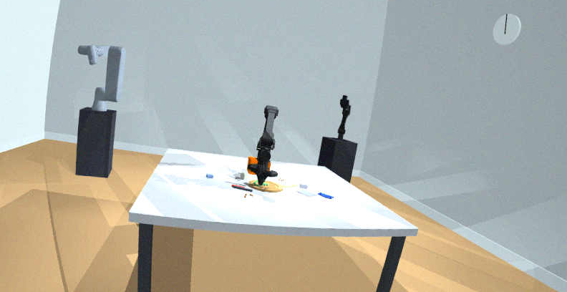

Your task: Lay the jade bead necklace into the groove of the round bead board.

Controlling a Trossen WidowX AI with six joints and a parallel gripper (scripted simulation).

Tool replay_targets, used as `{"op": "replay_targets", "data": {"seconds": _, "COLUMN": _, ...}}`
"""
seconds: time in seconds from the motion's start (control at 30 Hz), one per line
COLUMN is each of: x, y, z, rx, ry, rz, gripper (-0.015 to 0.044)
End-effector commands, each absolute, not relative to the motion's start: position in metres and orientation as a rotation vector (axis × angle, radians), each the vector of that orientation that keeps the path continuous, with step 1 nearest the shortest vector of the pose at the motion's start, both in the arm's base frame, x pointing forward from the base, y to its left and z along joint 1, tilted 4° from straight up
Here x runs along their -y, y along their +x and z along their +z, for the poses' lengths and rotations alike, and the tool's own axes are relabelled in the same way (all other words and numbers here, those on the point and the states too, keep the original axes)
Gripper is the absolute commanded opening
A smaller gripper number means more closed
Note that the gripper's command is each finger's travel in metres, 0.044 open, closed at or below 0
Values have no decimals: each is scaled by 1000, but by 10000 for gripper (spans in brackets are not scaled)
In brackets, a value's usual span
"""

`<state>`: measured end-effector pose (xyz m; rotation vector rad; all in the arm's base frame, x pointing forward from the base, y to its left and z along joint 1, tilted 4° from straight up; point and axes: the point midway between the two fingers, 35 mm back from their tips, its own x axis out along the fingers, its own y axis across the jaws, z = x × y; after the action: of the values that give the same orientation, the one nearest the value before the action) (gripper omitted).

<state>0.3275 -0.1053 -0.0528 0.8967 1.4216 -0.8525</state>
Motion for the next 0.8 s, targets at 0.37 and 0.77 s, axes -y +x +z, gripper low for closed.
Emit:
{"op": "replay_targets", "data": {"seconds": 0.37, "x": 106, "y": 343, "z": -47, "rx": -1425, "ry": 897, "rz": -861, "gripper": 0}}
{"op": "replay_targets", "data": {"seconds": 0.77, "x": 106, "y": 345, "z": -51, "rx": -1425, "ry": 897, "rz": -860, "gripper": 0}}
